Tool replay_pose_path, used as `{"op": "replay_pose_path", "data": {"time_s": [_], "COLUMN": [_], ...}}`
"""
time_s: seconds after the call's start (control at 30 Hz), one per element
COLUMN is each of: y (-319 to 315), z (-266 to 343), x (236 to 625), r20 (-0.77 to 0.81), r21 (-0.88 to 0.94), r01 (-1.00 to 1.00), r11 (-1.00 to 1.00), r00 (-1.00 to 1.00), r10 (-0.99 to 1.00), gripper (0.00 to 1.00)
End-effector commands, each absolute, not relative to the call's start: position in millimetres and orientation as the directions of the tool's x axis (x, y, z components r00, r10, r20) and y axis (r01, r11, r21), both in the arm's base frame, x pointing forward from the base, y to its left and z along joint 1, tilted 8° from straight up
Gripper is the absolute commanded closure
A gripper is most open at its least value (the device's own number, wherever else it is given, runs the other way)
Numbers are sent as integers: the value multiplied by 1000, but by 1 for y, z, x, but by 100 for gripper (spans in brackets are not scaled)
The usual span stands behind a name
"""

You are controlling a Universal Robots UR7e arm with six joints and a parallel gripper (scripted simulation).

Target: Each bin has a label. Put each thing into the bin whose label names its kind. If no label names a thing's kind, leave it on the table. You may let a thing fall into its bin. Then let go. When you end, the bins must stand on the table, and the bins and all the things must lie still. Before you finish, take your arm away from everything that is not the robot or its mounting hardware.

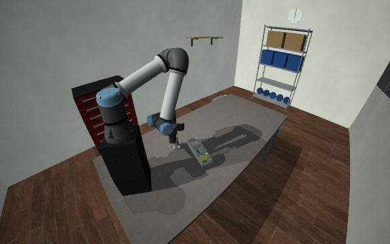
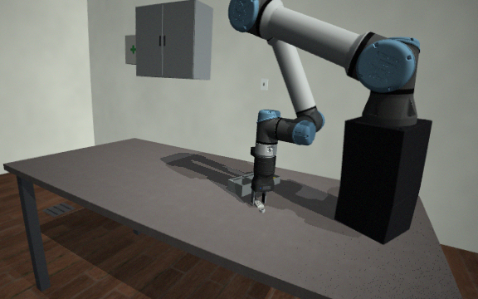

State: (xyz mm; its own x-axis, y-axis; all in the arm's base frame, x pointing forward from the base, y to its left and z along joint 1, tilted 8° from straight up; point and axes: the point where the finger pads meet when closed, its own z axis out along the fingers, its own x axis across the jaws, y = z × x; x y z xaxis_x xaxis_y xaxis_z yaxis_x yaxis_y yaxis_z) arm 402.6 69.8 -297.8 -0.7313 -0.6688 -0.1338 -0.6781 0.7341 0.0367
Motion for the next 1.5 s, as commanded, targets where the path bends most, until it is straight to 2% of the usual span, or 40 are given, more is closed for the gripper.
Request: {"op": "replay_pose_path", "data": {"time_s": [0.0, 0.43, 0.47, 1.47], "y": [70, 71, 71, 70], "z": [-304, -304, -304, -304], "x": [403, 403, 403, 403], "r20": [-135, -135, -135, -134], "r21": [36, 36, 36, 36], "r01": [-678, -678, -678, -678], "r11": [734, 734, 734, 734], "r00": [-731, -731, -731, -731], "r10": [-669, -669, -669, -669], "gripper": [21, 21, 51, 51]}}
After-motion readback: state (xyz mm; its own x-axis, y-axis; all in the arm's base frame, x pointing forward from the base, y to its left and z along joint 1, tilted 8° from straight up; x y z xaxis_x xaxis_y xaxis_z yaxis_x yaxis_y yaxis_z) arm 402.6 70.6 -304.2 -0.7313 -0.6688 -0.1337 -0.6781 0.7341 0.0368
